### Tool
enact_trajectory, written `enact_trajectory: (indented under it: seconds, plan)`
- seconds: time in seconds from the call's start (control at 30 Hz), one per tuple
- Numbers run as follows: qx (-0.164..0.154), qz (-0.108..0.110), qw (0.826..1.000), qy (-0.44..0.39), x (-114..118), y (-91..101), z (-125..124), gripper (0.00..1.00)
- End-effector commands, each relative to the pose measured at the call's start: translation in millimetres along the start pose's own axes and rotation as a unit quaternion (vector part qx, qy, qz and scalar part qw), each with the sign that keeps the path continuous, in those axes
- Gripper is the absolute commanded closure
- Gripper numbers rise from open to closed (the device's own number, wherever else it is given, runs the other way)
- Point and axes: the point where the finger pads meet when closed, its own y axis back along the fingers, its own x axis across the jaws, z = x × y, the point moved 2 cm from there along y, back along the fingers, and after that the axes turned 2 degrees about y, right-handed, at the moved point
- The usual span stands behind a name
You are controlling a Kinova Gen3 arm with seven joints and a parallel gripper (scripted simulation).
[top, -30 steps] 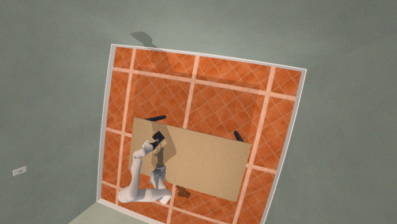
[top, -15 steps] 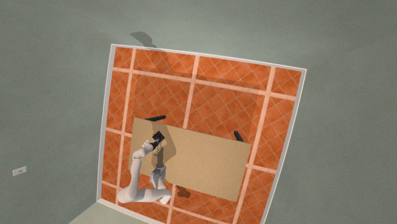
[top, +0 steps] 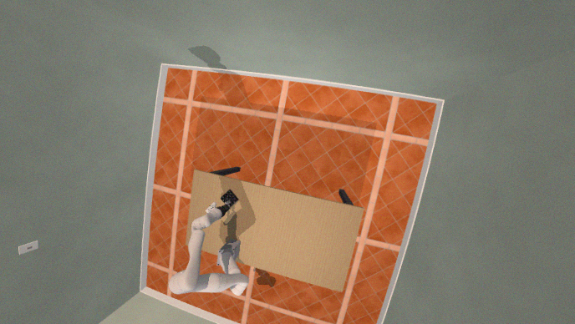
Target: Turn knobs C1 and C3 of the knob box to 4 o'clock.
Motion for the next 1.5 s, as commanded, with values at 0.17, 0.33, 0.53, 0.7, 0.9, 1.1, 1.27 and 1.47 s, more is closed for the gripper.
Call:
enact_trajectory:
  seconds: [0.17, 0.33, 0.53, 0.7, 0.9, 1.1, 1.27, 1.47]
  plan:
    - [0.001, 0.005, 1.0, -0.01, 0.1, 0.5, 0.1, 0.0]
    - [0.001, 0.006, 1.0, -0.012, 0.6, 0.7, 0.0, 0.0]
    - [0.001, 0.009, 1.0, -0.016, 1.3, 1.0, -0.2, 0.0]
    - [0.001, 0.01, 1.0, -0.018, 1.7, 1.1, -0.3, 0.0]
    - [0.001, 0.012, 1.0, -0.021, 2.3, 1.4, -0.4, 0.0]
    - [0.001, 0.014, 1.0, -0.023, 2.8, 1.6, -0.6, 0.0]
    - [0.001, 0.015, 1.0, -0.025, 3.2, 1.7, -0.7, 0.0]
    - [0.001, 0.017, 0.999, -0.027, 3.6, 1.9, -0.8, 0.0]
